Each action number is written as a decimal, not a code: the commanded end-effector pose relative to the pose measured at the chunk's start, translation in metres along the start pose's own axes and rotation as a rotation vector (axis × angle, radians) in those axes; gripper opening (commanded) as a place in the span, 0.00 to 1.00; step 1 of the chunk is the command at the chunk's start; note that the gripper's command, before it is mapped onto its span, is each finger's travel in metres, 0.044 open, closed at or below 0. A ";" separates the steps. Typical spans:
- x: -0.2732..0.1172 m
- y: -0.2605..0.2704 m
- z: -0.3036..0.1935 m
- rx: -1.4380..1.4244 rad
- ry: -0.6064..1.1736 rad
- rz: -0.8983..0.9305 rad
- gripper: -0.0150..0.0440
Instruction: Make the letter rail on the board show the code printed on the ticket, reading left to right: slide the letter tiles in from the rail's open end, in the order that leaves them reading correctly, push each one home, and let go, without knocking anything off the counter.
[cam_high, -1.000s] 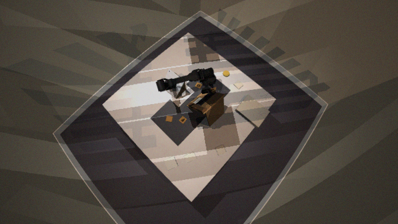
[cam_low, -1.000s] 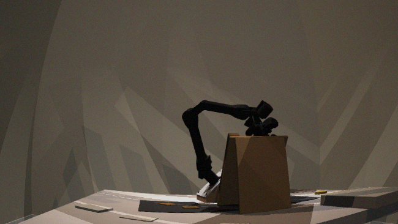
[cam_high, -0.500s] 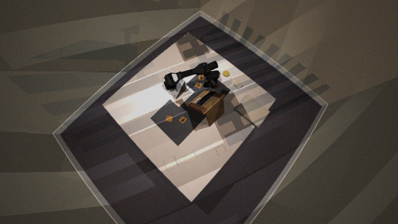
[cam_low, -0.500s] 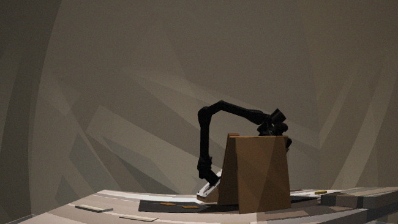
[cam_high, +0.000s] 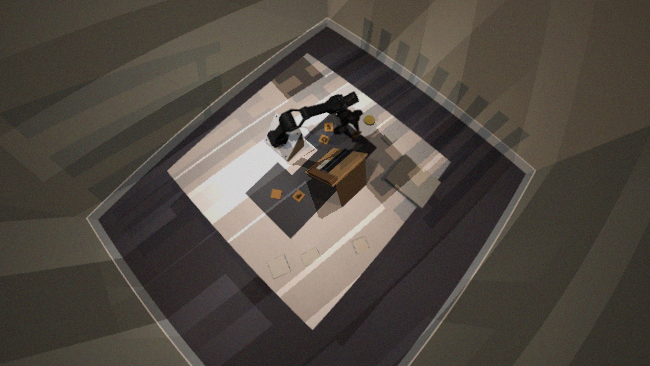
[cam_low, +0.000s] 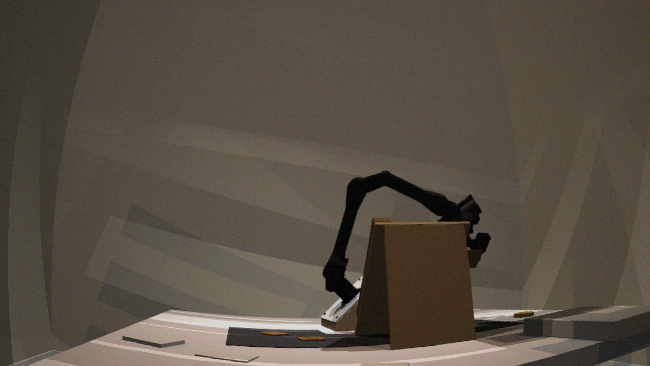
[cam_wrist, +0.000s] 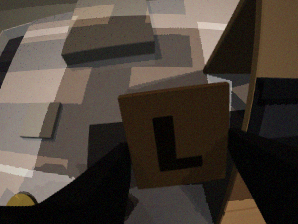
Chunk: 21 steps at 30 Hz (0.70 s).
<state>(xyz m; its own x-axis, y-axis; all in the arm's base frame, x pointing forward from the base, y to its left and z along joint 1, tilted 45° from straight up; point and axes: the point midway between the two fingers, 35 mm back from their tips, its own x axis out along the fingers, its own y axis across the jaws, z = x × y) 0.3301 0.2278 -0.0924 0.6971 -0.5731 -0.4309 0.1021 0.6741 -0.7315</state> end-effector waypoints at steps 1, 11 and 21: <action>-0.002 0.013 -0.005 0.061 -0.033 -0.012 0.25; -0.002 0.022 -0.011 0.095 -0.055 -0.022 0.25; 0.035 0.022 -0.009 0.095 -0.055 -0.021 0.25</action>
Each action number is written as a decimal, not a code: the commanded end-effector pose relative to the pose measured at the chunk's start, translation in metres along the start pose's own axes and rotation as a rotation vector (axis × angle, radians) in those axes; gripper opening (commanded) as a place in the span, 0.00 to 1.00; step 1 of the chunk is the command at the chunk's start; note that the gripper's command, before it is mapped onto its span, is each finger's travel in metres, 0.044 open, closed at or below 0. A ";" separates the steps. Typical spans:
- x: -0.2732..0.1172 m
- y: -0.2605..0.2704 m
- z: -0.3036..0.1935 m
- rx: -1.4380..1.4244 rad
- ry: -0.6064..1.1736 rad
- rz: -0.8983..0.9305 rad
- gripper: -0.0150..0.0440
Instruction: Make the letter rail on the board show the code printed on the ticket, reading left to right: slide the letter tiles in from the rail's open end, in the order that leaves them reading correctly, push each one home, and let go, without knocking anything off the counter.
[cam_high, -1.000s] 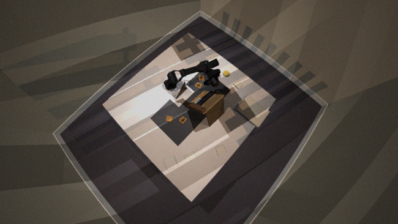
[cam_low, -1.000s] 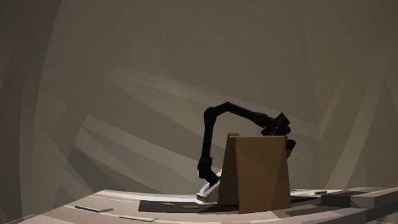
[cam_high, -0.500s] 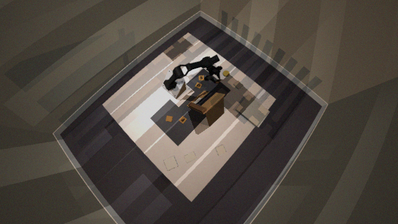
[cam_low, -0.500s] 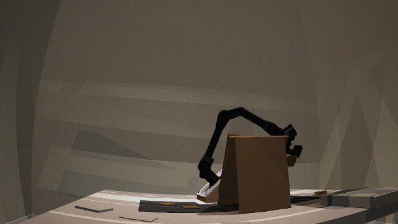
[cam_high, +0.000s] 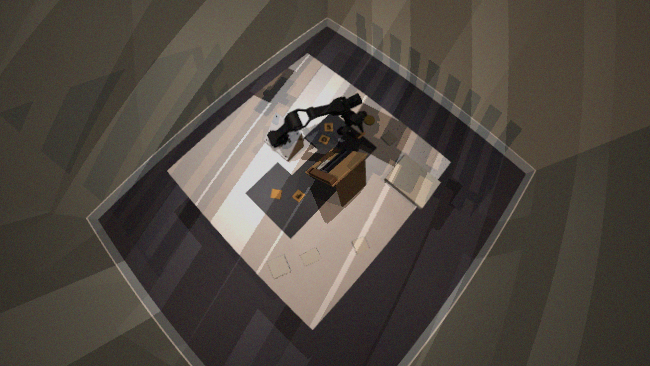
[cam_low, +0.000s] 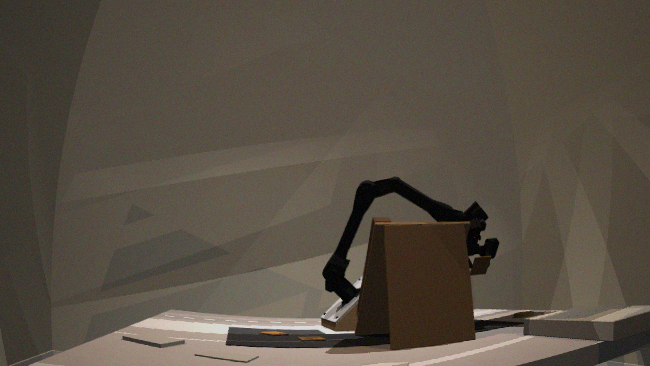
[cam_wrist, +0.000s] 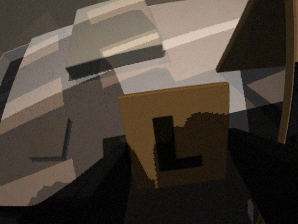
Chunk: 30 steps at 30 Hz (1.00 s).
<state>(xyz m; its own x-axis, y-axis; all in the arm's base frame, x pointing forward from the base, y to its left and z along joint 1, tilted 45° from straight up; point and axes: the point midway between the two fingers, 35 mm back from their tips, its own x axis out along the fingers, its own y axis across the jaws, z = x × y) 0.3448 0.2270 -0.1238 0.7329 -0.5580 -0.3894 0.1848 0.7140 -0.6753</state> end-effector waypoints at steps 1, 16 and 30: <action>0.014 -0.003 -0.003 -0.012 -0.001 -0.008 0.25; 0.023 -0.007 -0.002 -0.012 -0.003 -0.011 0.25; 0.023 -0.014 -0.001 -0.013 -0.003 -0.011 0.25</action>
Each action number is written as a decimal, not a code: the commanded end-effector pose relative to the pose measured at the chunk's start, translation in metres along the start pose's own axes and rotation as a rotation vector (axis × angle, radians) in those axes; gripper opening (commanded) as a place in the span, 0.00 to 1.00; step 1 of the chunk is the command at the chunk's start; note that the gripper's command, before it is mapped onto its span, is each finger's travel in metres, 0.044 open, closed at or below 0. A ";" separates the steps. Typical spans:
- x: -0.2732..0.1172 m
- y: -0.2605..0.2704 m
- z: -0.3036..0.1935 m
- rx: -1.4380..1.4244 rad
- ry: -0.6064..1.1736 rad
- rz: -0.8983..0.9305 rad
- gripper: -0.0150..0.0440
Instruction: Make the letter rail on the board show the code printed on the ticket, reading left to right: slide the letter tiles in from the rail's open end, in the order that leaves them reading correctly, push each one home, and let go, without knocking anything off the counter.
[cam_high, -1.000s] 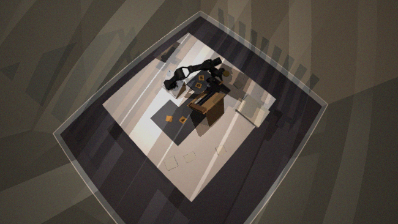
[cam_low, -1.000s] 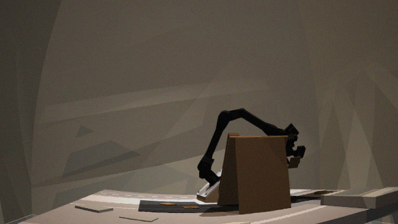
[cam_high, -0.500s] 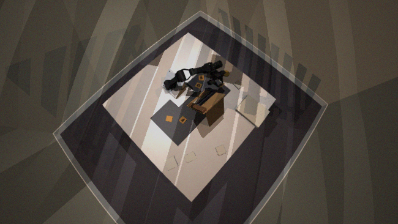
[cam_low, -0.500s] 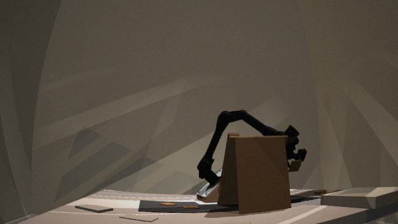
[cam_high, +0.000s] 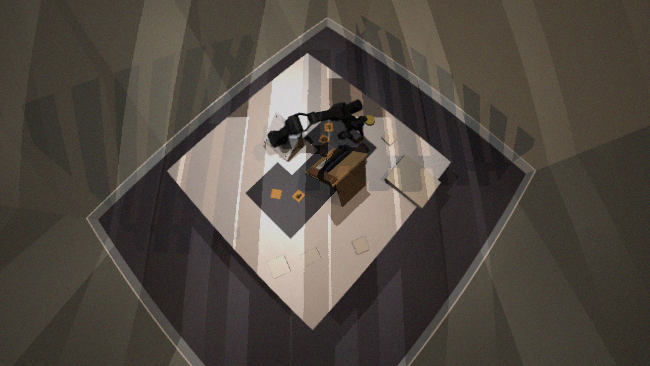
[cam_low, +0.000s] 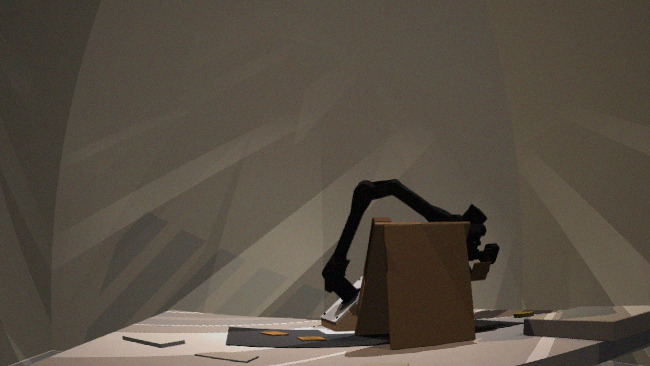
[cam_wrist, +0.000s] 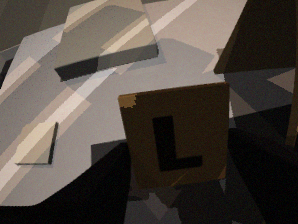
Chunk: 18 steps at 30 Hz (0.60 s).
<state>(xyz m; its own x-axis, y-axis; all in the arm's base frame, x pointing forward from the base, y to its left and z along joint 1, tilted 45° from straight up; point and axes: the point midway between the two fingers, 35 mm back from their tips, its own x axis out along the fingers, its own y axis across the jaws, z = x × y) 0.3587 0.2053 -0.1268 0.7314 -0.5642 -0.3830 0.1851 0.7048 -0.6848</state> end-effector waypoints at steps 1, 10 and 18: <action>-0.001 -0.003 0.001 -0.003 -0.003 -0.002 0.25; 0.000 -0.008 0.001 -0.004 -0.003 -0.002 0.25; 0.000 -0.011 0.001 -0.004 -0.002 -0.002 0.25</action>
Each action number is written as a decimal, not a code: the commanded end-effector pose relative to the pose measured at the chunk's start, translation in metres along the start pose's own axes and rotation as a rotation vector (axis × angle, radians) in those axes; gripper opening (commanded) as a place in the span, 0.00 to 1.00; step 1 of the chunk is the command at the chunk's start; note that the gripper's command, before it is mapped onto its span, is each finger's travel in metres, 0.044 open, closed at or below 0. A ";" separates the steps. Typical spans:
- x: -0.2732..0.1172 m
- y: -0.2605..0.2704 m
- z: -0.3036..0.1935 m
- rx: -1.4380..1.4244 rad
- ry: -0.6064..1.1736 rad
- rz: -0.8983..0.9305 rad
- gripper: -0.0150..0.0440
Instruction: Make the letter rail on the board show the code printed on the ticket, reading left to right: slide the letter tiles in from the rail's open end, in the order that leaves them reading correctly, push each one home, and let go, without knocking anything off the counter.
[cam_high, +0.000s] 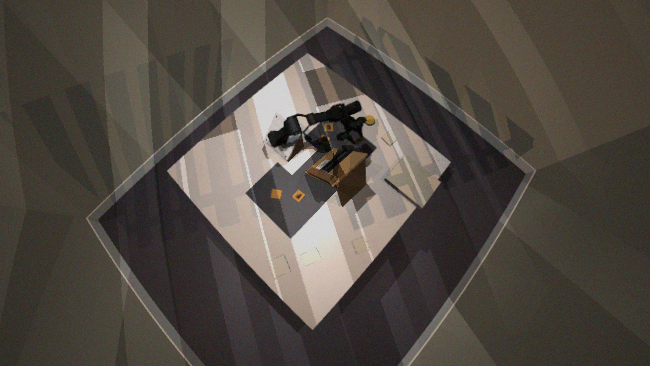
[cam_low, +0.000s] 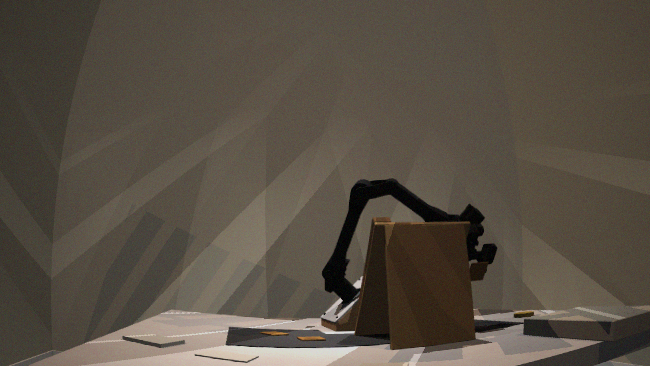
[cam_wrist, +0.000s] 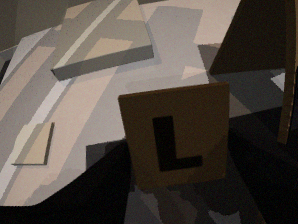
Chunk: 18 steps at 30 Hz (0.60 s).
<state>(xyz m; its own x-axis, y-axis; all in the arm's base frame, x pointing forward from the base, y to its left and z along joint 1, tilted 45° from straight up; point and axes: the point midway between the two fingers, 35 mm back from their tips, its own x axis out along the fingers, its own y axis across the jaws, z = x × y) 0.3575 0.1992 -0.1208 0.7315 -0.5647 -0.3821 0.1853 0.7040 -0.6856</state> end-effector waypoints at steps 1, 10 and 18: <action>-0.001 -0.003 0.000 -0.003 -0.002 -0.002 0.25; -0.001 -0.008 0.000 -0.003 -0.002 -0.002 0.25; 0.000 -0.012 0.000 -0.004 -0.002 -0.002 0.25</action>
<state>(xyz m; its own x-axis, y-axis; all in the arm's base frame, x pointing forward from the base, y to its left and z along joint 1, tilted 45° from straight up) 0.3559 0.1928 -0.1150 0.7316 -0.5653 -0.3810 0.1857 0.7030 -0.6865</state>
